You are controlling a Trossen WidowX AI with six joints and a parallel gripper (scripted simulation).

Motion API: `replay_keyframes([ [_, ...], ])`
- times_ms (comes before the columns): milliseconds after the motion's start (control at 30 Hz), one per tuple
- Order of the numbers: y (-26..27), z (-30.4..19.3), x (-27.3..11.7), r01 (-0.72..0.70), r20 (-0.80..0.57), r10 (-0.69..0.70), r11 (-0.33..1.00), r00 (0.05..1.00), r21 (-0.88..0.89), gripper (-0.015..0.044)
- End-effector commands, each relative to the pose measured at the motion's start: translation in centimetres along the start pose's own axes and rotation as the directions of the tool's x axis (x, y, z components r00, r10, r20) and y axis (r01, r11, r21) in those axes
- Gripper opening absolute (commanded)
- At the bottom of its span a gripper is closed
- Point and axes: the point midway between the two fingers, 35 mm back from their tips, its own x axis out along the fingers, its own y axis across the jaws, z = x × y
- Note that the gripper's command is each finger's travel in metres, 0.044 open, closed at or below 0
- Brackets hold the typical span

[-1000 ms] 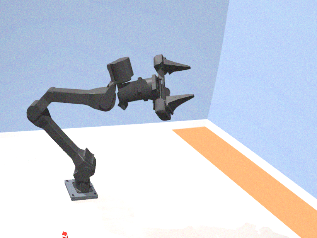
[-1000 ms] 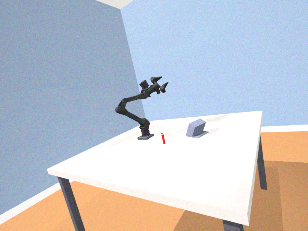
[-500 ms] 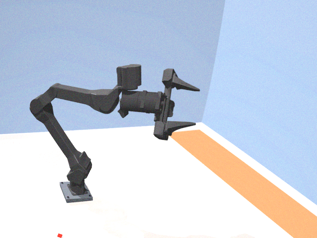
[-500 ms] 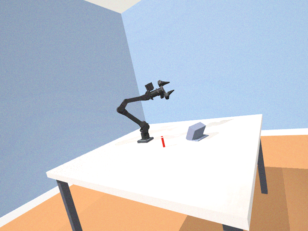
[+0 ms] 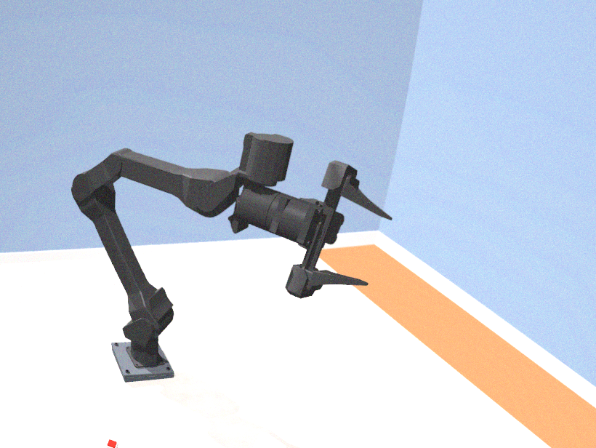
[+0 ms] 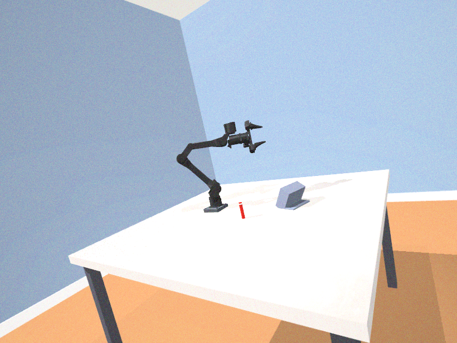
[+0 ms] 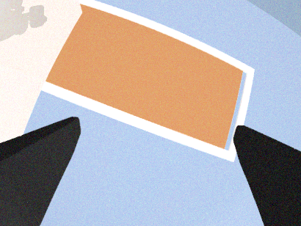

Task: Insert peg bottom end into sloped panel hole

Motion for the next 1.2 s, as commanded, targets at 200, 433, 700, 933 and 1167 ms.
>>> replay_keyframes([
  [200, 3.4, -2.5, 1.8, -0.148, -0.053, 0.159, 0.974, 0.986, 0.171, 0.0440],
  [433, 6.0, -4.7, 2.3, -0.226, -0.103, 0.269, 0.924, 0.958, 0.308, 0.0440],
  [700, 9.1, -7.2, 2.6, -0.295, -0.141, 0.397, 0.837, 0.907, 0.462, 0.0440],
  [933, 11.9, -9.3, 2.5, -0.323, -0.165, 0.505, 0.736, 0.847, 0.595, 0.0440],
  [1167, 14.6, -11.4, 2.0, -0.315, -0.180, 0.606, 0.618, 0.775, 0.721, 0.0440],
])
